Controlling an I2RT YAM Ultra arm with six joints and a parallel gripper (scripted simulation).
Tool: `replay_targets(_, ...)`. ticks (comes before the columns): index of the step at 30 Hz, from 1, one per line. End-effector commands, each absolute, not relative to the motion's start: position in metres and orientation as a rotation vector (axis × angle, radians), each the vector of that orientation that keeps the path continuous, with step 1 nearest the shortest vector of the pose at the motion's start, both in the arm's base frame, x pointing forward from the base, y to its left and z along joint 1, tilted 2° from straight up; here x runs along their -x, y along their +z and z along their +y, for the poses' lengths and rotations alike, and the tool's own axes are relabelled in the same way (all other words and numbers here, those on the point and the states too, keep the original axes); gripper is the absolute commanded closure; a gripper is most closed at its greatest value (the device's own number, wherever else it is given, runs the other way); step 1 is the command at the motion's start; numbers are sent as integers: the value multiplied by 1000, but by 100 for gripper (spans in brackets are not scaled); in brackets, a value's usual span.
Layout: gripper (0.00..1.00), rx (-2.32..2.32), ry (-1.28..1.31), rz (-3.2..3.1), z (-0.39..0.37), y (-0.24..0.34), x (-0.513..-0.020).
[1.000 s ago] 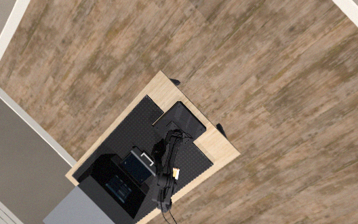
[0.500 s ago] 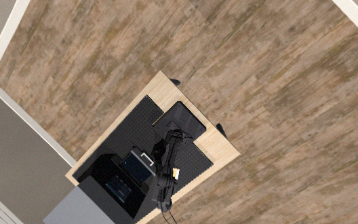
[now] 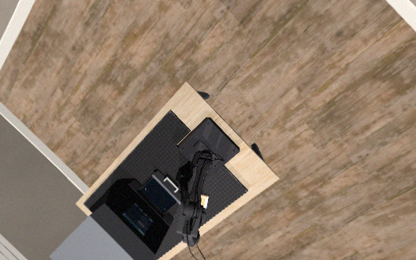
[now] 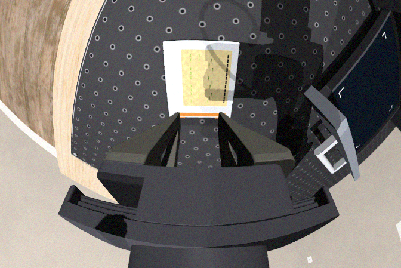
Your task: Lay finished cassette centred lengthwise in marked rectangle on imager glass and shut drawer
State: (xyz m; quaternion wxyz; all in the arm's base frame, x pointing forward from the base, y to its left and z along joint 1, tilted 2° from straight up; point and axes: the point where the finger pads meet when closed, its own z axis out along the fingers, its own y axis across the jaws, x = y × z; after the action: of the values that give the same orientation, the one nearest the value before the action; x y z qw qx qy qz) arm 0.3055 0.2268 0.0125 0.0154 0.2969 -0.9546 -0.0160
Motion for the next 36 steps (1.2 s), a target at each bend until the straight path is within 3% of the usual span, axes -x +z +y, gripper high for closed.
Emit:
replay_targets(1, 65, -911, -68, -3020, 231, 29, -316)
replay_targets(2, 65, -911, -68, -3020, 231, 29, -316)
replay_targets(3, 0, -911, -68, -3020, 231, 29, -316)
replay_targets(36, 0, -912, -68, -3020, 231, 29, -316)
